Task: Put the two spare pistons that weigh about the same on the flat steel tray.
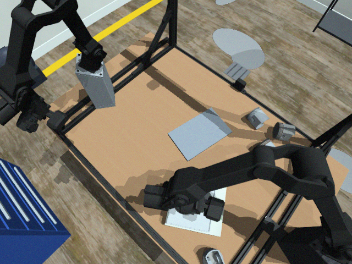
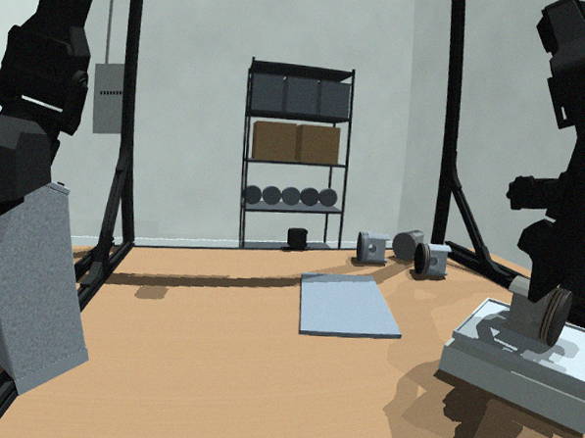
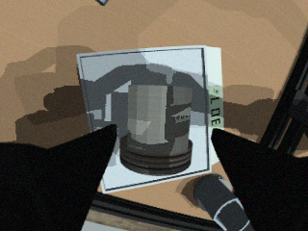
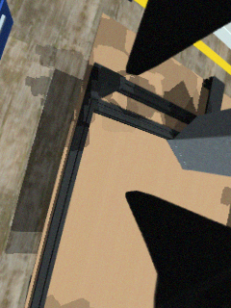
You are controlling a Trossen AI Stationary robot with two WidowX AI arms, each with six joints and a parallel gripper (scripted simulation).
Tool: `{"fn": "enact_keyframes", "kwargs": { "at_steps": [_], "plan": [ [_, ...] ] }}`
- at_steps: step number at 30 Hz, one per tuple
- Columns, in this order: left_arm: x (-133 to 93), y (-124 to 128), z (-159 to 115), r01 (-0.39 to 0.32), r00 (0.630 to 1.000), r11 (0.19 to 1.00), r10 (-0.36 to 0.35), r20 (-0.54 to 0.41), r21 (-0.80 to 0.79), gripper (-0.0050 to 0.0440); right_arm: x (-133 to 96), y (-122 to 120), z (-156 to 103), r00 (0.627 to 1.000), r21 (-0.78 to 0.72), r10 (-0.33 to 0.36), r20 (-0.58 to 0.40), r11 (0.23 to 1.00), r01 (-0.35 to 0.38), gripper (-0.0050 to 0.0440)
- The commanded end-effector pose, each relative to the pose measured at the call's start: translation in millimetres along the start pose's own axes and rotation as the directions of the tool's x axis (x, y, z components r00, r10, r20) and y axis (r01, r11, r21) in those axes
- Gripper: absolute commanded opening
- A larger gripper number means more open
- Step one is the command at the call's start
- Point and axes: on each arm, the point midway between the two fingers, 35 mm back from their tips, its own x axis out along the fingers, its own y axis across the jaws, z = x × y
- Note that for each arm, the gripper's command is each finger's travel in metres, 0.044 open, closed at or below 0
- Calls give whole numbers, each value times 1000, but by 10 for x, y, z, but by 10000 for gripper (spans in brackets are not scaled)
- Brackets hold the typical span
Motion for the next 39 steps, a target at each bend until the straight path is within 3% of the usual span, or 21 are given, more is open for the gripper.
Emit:
{"fn": "enact_keyframes", "kwargs": {
  "at_steps": [1,28,39],
  "plan": [
    [-114,29,18,-14,1000,1000,14,-1,9,378,1,3,-3,1000,0,2,-1,1000,-2,440],
    [-534,15,47,-19,1000,1000,19,-4,8,378,1,3,-3,1000,0,2,-1,1000,-2,440],
    [-534,15,47,-70,998,958,67,-22,-277,378,1,3,-3,1000,0,2,-1,1000,-2,440]
  ]
}}
